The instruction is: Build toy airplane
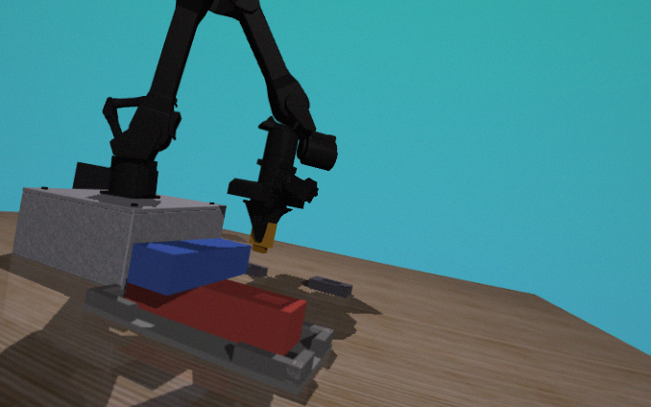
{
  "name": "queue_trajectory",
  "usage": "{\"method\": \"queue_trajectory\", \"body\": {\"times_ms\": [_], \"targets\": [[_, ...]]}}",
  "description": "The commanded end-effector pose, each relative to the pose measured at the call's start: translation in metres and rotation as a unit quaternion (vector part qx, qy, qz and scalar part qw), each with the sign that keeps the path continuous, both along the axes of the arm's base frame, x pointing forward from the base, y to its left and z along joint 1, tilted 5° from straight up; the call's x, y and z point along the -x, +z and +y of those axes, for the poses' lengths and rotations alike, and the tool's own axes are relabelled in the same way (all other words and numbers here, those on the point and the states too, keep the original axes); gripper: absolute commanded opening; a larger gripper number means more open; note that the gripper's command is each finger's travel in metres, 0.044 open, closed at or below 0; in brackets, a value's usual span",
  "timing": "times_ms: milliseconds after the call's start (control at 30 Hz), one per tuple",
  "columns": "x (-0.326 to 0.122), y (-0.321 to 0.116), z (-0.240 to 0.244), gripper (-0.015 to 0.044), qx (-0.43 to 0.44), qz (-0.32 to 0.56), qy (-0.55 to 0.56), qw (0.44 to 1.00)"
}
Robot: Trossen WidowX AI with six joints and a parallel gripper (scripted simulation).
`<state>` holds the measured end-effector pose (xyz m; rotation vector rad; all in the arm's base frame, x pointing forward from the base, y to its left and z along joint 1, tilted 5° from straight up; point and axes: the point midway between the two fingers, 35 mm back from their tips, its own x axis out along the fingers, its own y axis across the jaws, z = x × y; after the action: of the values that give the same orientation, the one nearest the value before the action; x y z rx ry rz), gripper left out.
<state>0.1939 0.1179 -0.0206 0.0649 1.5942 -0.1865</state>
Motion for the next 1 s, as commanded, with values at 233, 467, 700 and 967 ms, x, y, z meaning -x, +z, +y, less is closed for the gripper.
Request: {"method": "queue_trajectory", "body": {"times_ms": [233, 467, 700, 967], "targets": [[-0.004, 0.034, 0.005, 0.0, -0.004, -0.004, 0.0, 1.0], [-0.003, 0.055, 0.006, 0.0, -0.005, -0.006, 0.0, 1.0], [-0.001, 0.077, 0.005, 0.0, -0.006, -0.007, 0.0, 1.0], [0.002, 0.094, 0.004, 0.0, -0.006, -0.008, 0.0, 1.0]]}}
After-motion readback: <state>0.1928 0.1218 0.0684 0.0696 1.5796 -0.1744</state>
